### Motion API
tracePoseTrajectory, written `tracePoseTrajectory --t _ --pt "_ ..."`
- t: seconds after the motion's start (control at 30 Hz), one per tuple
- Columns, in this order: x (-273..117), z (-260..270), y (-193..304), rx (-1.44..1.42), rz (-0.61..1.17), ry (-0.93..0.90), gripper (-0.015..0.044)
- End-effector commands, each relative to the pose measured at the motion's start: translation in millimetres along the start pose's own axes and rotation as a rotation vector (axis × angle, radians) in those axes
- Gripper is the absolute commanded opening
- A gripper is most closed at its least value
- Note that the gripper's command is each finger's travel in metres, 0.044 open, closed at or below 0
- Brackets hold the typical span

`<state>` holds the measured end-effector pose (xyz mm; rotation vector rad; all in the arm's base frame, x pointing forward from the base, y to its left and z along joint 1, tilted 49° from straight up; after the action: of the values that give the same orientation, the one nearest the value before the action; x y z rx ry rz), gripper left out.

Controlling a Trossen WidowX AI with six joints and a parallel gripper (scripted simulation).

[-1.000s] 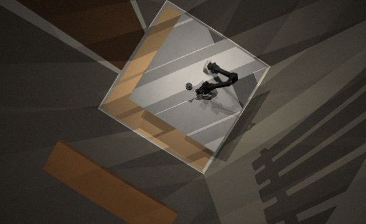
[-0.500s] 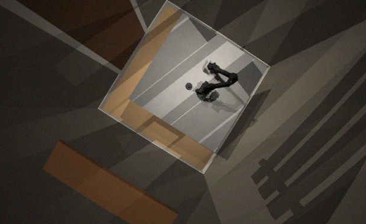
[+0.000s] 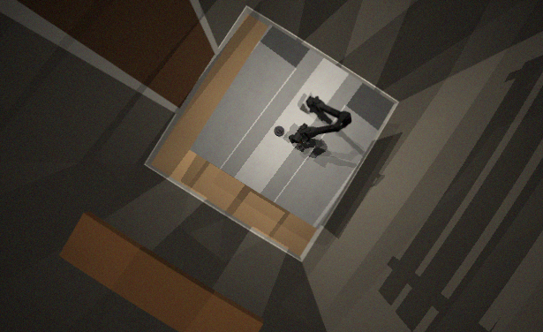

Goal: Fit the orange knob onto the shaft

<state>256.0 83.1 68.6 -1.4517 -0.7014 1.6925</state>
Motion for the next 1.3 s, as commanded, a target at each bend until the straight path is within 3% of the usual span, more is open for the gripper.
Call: tracePoseTrajectory --t 0.0,0.2,1.27 --pt "0.3 0.0 -0.1 0.004 -0.005 -0.002 0.0187" --pt "-0.3 -0.4 -1.7 0.002 0.01 -0.004 0.0181" --pt "-1.8 -16.5 -68.1 -0.004 0.53 -0.134 0.0181"
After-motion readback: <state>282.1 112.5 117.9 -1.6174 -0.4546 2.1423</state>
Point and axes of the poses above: the point midway between the two fingers, 35 mm back from their tips, its own x axis out along the fingers, its own z axis across the jaws, y = z × x, the point moved 7 cm from there along -x, back along the fingers, and after that the axes turned 14 degrees about -x, right-handed, at the moved point
